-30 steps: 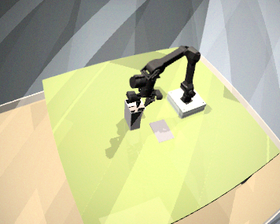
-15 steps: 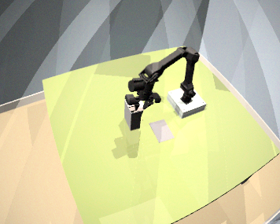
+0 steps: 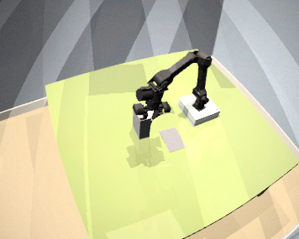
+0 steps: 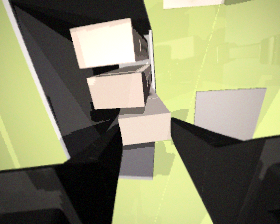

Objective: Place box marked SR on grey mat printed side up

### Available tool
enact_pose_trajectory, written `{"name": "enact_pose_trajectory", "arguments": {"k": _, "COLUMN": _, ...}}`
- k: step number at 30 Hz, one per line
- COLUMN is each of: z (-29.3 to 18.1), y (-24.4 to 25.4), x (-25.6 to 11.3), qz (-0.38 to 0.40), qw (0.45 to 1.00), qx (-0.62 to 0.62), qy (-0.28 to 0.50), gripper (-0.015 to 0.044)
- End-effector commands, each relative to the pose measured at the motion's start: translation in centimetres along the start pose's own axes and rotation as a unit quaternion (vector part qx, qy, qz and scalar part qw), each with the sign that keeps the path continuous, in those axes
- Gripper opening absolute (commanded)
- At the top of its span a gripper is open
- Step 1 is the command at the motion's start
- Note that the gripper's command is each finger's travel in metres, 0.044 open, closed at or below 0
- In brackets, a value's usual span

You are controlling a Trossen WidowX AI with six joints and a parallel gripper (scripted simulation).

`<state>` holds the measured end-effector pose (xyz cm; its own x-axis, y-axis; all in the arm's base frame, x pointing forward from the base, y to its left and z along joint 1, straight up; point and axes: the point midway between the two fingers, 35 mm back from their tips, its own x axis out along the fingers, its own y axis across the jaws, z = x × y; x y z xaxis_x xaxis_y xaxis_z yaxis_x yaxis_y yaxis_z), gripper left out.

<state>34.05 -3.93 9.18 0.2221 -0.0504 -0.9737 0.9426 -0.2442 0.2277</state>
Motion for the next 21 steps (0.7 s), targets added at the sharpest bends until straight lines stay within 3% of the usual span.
{"name": "enact_pose_trajectory", "arguments": {"k": 1, "z": 0.0, "y": 0.2, "x": 0.1, "qz": -0.004, "qw": 1.0, "qx": -0.002, "qy": 0.001, "gripper": 0.0153}}
{"name": "enact_pose_trajectory", "arguments": {"k": 16, "z": 0.0, "y": 2.6, "x": 0.4, "qz": -0.088, "qw": 0.996, "qx": -0.002, "qy": 0.001, "gripper": 0.0153}}
{"name": "enact_pose_trajectory", "arguments": {"k": 19, "z": 0.0, "y": 2.2, "x": 0.4, "qz": -0.076, "qw": 0.997, "qx": -0.001, "qy": 0.0, "gripper": 0.0232}}
{"name": "enact_pose_trajectory", "arguments": {"k": 21, "z": 0.0, "y": 2.2, "x": 0.4, "qz": -0.076, "qw": 0.997, "qx": -0.001, "qy": 0.0, "gripper": 0.0237}}
